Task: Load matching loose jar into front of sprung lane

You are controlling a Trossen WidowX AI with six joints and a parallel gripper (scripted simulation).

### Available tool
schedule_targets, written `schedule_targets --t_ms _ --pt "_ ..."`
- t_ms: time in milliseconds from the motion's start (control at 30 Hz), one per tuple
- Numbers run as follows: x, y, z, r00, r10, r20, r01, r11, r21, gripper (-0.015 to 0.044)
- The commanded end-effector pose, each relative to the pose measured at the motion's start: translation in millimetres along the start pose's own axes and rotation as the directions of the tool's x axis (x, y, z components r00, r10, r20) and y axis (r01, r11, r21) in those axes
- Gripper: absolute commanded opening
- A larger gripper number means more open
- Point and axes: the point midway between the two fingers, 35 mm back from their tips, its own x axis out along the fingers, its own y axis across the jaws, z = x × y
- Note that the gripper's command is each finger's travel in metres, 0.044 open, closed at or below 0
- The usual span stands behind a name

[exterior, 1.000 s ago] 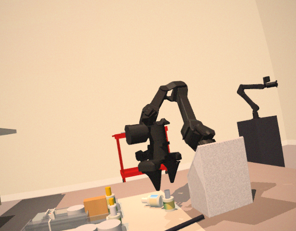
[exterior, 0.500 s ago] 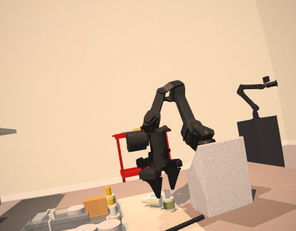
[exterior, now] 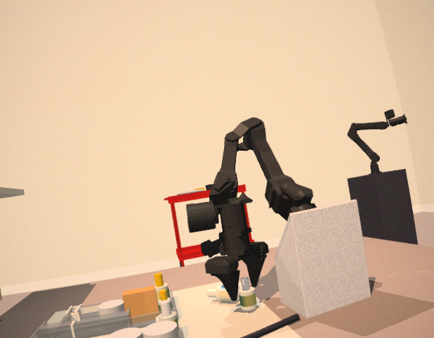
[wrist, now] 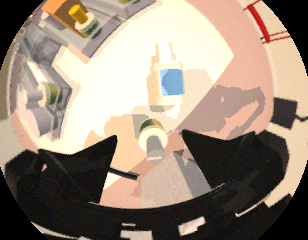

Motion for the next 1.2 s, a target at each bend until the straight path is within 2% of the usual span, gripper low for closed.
schedule_targets --t_ms 0,67,400,633,800,1167 --pt "6 -3 -4 1.000 -0.012 -0.004 0.012 1.000 -0.011 0.0440" --pt "7 -4 -4 1.000 -0.012 -0.004 0.012 1.000 -0.011 0.0440" --pt "7 -4 -4 1.000 -0.012 -0.004 0.012 1.000 -0.011 0.0177" --pt "7 -4 -4 1.000 -0.012 -0.004 0.012 1.000 -0.011 0.0131" --pt "-1 0 -2 1.000 -0.006 -0.009 0.006 1.000 -0.011 0.0000" --pt "-46 8 1 1.000 0.004 -0.020 -0.004 1.000 -0.012 0.0000"
